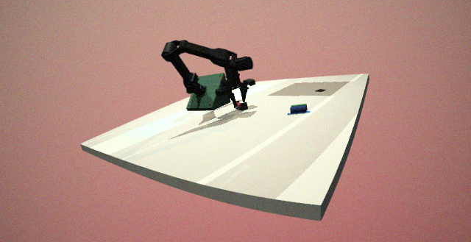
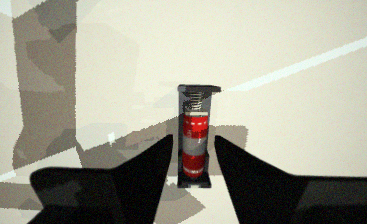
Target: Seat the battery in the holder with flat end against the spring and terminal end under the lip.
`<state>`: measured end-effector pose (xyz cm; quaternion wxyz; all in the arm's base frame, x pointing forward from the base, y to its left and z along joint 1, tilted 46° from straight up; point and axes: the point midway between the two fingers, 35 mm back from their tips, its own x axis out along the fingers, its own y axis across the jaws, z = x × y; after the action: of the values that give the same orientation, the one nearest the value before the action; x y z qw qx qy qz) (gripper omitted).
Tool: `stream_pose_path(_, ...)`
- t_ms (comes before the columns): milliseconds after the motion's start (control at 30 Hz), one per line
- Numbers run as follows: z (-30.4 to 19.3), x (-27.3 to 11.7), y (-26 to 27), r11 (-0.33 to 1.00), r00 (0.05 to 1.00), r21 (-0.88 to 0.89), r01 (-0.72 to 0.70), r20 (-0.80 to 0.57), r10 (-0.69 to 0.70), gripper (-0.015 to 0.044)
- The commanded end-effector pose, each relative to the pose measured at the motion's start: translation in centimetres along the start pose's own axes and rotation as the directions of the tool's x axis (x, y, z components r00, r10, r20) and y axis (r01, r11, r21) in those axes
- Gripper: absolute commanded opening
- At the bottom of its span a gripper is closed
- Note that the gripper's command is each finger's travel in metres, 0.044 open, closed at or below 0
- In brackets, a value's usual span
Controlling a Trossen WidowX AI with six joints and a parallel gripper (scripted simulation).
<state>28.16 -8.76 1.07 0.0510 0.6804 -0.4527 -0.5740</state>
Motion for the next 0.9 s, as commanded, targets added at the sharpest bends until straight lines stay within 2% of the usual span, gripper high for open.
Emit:
stream_pose_path(0,-0.1,-1.3,-0.3,1.000,1.000,0.003,0.006,-0.002,-0.006,0.0255)
stream_pose_path(233,0.1,-7.4,-0.5,1.000,1.000,0.010,0.014,-0.003,-0.014,0.0439)
stream_pose_path(867,0.5,-7.6,-0.6,1.000,1.000,0.010,0.014,-0.003,-0.014,0.0440)
